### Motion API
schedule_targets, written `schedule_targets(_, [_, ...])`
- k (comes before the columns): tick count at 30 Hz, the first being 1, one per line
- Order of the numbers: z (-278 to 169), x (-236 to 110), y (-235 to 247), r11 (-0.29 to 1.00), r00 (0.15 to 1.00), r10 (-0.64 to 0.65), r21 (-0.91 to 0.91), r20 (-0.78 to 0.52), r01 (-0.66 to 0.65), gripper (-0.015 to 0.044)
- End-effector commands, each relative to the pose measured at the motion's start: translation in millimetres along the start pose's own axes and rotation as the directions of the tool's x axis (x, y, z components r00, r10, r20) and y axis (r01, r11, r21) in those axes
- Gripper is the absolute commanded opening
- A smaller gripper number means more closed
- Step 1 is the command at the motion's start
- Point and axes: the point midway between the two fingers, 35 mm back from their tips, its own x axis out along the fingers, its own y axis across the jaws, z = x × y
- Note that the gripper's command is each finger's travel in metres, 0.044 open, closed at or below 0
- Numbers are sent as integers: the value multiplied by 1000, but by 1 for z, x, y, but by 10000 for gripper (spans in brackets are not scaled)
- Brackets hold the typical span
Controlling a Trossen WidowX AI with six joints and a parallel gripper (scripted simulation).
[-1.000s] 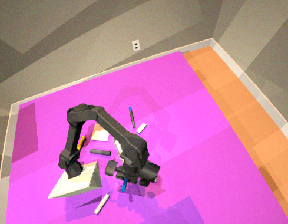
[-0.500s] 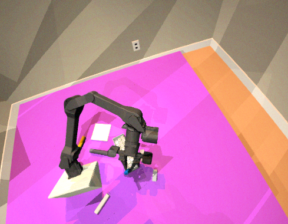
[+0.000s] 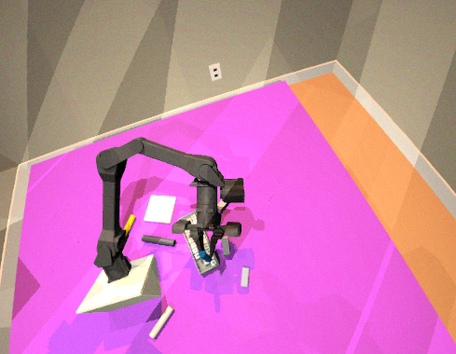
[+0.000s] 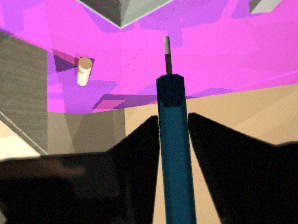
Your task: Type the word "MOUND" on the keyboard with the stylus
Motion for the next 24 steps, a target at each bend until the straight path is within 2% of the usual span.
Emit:
schedule_targets(1, [13,7,0,1000,1000,-1,-3,-6,1,0])
schedule_targets(7, [26,14,1,1000,1000,-1,-3,-5,1,0])
schedule_targets(10, [28,15,0,1000,1000,-1,-3,-5,1,79])
schedule_targets(24, [32,18,0,1000,1000,-1,-3,-5,1,81])
